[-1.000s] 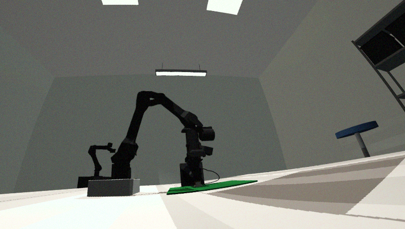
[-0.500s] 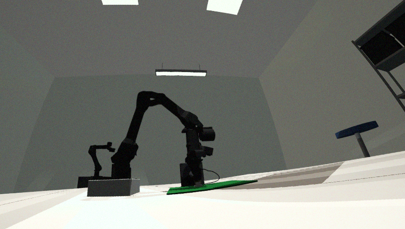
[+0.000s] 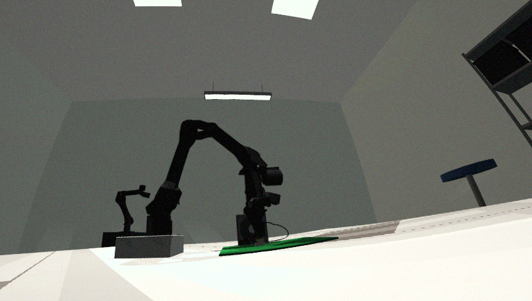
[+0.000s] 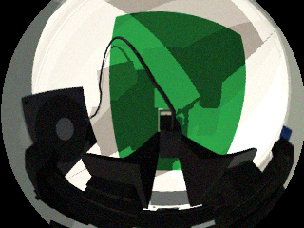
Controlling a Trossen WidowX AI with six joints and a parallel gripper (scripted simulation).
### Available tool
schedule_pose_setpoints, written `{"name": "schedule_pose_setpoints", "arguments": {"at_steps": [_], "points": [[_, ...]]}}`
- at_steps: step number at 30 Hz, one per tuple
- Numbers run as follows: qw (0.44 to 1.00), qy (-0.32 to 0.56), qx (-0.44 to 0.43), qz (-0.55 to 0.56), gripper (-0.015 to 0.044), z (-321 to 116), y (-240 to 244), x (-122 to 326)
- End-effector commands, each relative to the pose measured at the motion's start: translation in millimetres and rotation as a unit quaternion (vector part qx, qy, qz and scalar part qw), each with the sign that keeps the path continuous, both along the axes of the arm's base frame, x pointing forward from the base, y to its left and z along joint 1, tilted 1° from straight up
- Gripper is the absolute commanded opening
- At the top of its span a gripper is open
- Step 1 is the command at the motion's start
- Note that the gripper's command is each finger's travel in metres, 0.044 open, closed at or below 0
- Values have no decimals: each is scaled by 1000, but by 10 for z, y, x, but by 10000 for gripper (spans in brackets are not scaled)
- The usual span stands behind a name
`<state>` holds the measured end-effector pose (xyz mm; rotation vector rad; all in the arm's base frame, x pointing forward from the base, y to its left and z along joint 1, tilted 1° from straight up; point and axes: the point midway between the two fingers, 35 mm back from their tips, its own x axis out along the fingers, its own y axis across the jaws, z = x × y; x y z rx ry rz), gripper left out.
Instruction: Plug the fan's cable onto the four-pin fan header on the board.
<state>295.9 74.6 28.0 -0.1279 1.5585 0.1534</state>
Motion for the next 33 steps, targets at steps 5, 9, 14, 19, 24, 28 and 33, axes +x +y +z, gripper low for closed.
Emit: {"name": "schedule_pose_setpoints", "arguments": {"at_steps": [5, 9, 14, 19, 24, 28, 33], "points": [[1000, 1, 0, -1, 0, -20, -1, -12], [1000, 1, 0, -1, 0, -28, -3, -18], [1000, 1, 0, -1, 0, -38, -4, -24], [1000, 1, 0, -1, 0, -50, -4, -26], [1000, 1, 0, -1, 0, -57, -3, -25], [1000, 1, 0, -1, 0, -57, -2, -23], [1000, 1, 0, -1, 0, -69, -2, -22]]}}
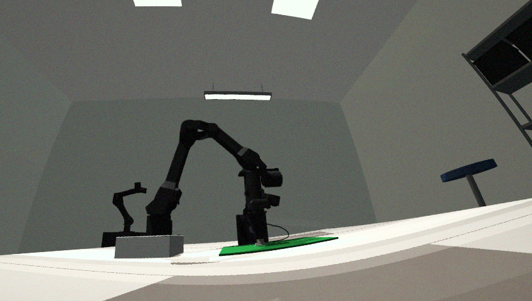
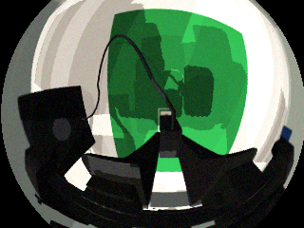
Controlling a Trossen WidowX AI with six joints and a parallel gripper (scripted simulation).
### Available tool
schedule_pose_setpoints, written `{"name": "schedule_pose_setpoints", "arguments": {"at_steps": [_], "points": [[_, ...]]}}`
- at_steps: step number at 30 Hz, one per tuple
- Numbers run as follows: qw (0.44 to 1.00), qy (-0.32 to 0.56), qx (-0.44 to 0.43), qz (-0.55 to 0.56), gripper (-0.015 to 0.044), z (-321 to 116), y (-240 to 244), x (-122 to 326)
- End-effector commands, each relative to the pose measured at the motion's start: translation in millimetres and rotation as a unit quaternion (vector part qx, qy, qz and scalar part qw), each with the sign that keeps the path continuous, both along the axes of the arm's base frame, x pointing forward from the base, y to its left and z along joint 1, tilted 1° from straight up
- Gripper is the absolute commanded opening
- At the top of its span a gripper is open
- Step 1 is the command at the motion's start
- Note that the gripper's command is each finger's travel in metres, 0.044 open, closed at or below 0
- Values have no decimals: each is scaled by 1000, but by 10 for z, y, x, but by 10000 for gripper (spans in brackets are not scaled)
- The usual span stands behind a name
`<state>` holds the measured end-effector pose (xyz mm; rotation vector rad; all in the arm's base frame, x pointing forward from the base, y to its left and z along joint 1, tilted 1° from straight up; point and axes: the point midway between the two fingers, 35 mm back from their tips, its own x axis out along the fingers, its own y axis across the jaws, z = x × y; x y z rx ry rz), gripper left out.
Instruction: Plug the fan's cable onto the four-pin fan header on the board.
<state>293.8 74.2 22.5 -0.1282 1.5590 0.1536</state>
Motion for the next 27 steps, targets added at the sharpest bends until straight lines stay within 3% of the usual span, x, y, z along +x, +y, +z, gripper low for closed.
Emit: {"name": "schedule_pose_setpoints", "arguments": {"at_steps": [1, 27], "points": [[1000, 0, 0, -1, 0, -19, 2, 0], [1000, 0, 0, -1, 0, -171, 5, 0]]}}
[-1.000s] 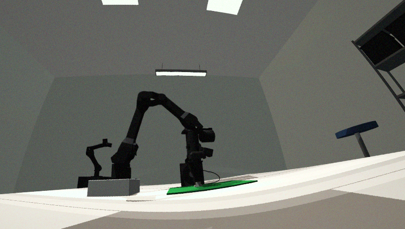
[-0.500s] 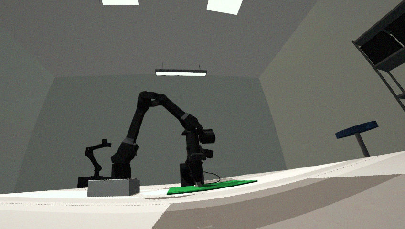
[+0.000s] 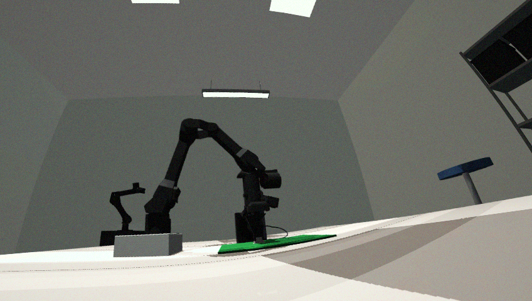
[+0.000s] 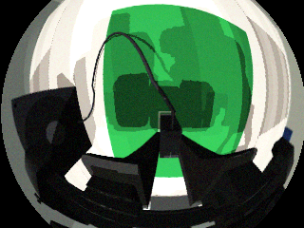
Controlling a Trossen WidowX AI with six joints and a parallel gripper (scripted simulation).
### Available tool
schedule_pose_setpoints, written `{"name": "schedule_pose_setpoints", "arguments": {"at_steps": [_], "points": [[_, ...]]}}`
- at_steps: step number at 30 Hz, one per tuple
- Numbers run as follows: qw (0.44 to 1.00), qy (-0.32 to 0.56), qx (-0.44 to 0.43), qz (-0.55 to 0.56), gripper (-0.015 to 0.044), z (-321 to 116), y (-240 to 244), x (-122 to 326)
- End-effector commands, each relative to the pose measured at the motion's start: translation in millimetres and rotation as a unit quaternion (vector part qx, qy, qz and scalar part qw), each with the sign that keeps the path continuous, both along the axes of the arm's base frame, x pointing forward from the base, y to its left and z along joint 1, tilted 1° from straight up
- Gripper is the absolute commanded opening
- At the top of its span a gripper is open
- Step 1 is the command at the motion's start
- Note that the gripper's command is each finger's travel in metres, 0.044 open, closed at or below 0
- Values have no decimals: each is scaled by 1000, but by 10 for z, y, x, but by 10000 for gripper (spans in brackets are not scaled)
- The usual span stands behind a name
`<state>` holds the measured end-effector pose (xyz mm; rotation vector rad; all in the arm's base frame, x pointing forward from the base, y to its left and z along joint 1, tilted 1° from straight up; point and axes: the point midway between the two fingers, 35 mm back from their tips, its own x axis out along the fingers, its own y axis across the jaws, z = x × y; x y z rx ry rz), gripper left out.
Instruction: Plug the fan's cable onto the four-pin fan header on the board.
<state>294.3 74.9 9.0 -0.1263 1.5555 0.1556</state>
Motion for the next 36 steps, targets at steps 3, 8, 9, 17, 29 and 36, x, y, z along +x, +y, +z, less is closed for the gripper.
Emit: {"name": "schedule_pose_setpoints", "arguments": {"at_steps": [3, 8, 9, 17, 29, 36], "points": [[1000, 0, 0, 0, 26, -10, 0, 0], [1000, 0, 0, 0, 157, -10, 0, 0], [1000, 0, 0, 0, 184, -10, 0, 0], [1000, 1, 0, -1, 260, 262, -1, 13], [1000, 3, -2, -1, 260, 588, -295, -389], [1000, 6, -4, -1, 260, 519, -625, -1039]]}}
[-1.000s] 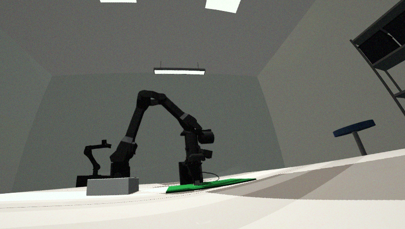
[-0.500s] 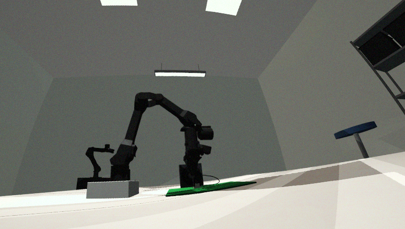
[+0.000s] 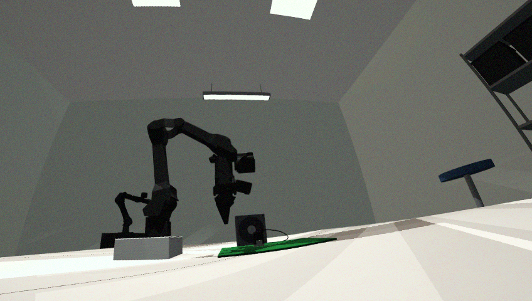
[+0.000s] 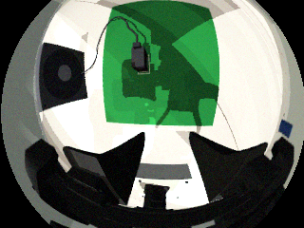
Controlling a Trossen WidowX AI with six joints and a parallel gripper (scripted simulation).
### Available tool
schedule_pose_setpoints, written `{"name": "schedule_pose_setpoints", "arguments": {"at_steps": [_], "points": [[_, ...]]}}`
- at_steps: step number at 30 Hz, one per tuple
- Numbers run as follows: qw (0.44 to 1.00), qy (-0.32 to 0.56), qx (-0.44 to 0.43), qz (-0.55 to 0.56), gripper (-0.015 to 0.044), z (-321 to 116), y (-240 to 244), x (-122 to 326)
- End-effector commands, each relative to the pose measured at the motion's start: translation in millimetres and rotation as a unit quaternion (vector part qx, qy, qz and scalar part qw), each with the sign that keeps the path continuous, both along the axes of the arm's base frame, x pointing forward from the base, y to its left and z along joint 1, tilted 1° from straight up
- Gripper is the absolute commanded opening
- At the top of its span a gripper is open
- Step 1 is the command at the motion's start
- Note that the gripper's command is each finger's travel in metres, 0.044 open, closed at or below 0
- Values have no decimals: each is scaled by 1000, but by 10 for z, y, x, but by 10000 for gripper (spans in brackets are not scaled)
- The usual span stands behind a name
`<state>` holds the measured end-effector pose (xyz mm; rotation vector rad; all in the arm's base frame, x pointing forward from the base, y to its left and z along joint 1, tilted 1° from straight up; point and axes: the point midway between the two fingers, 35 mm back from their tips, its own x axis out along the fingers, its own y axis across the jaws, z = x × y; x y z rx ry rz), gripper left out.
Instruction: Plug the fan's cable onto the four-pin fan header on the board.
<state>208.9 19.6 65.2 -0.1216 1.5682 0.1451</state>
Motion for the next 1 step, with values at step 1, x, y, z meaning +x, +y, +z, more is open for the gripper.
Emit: {"name": "schedule_pose_setpoints", "arguments": {"at_steps": [1], "points": [[1000, 0, -2, 4, 260, -43, -71, -186]]}}
